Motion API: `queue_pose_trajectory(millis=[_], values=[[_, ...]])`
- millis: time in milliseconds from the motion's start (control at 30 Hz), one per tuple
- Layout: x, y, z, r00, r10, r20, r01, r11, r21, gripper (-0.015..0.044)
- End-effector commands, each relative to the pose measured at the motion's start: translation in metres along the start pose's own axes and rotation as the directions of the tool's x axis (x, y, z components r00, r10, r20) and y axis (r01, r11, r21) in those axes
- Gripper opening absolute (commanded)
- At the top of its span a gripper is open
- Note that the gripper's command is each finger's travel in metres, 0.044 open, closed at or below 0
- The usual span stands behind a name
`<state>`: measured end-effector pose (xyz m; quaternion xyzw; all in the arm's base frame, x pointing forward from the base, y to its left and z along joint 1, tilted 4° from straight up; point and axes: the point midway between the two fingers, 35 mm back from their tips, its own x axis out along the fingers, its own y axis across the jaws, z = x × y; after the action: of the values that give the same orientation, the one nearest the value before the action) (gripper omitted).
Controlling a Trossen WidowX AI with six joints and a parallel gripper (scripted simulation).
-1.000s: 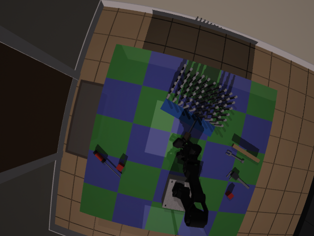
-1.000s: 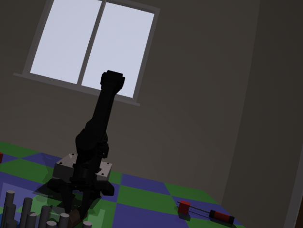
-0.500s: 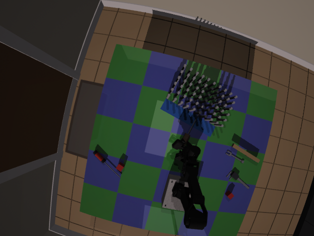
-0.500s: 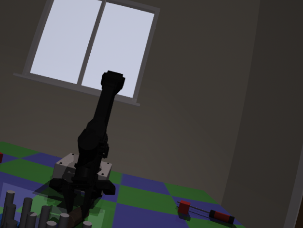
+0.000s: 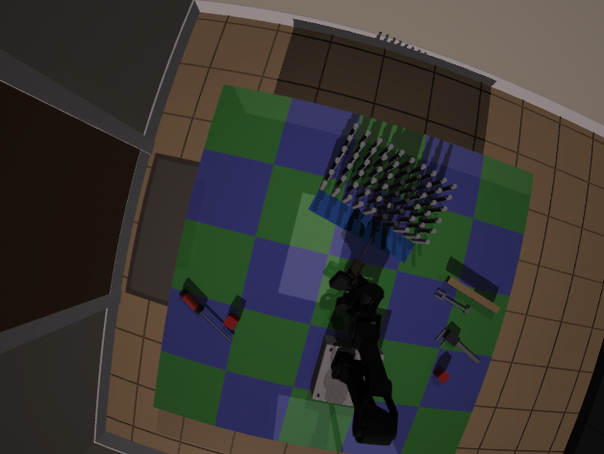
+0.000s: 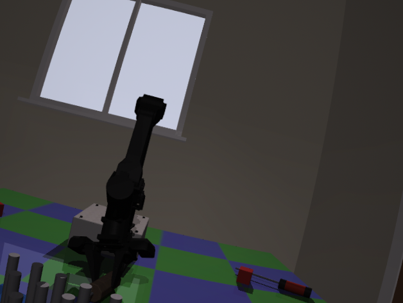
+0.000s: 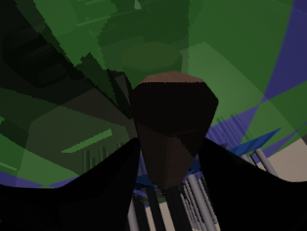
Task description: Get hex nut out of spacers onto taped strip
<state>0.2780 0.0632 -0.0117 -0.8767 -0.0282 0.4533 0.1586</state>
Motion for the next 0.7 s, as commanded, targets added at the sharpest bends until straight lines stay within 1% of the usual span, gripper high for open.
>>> queue_pose_trajectory(millis=[0, 667], values=[[-0.002, 0.000, 0.002, 1.000, 0.002, -0.004, -0.002, 1.000, 0.007, 0.0000], [-0.008, 0.000, 0.014, 1.000, 0.002, -0.002, -0.002, 1.000, 0.007, 0.0000]])
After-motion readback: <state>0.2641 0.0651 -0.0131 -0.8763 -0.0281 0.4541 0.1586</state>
